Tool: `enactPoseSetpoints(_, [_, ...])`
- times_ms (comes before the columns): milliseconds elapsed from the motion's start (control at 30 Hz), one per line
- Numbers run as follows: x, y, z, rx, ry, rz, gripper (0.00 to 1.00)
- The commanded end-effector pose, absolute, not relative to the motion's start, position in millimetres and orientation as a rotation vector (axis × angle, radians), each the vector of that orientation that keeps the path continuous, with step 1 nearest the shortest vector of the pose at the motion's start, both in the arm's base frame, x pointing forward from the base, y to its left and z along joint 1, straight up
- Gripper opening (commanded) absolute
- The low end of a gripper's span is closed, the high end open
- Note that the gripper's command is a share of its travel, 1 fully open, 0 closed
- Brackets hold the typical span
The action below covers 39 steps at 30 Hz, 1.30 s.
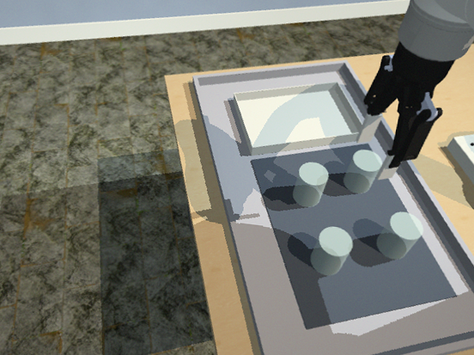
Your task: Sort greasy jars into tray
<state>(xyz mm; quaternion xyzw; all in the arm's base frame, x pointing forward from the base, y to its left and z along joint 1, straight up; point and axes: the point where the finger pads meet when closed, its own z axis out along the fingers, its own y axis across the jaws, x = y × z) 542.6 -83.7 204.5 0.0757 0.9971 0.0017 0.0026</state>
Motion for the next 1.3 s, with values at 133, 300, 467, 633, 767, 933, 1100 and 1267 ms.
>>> enactPoseSetpoints(133, [543, -84, 205, 0.237, 3.127, 0.006, 0.0])
enactPoseSetpoints(300, [543, -84, 205, 0.237, 3.127, 0.006, 0.0])
enactPoseSetpoints(467, [543, -84, 205, 0.237, 3.127, 0.006, 0.0])
enactPoseSetpoints(633, [543, -84, 197, 0.237, 3.127, 0.006, 0.0])
enactPoseSetpoints(767, [543, -84, 166, 0.237, 3.127, 0.006, 0.0])
enactPoseSetpoints(933, [541, -91, 143, 0.237, 3.127, 0.006, 0.0])
enactPoseSetpoints(1100, [535, -122, 143, 0.237, 3.127, 0.006, 0.0])
enactPoseSetpoints(1267, [528, -152, 143, 0.237, 3.127, 0.006, 0.0])
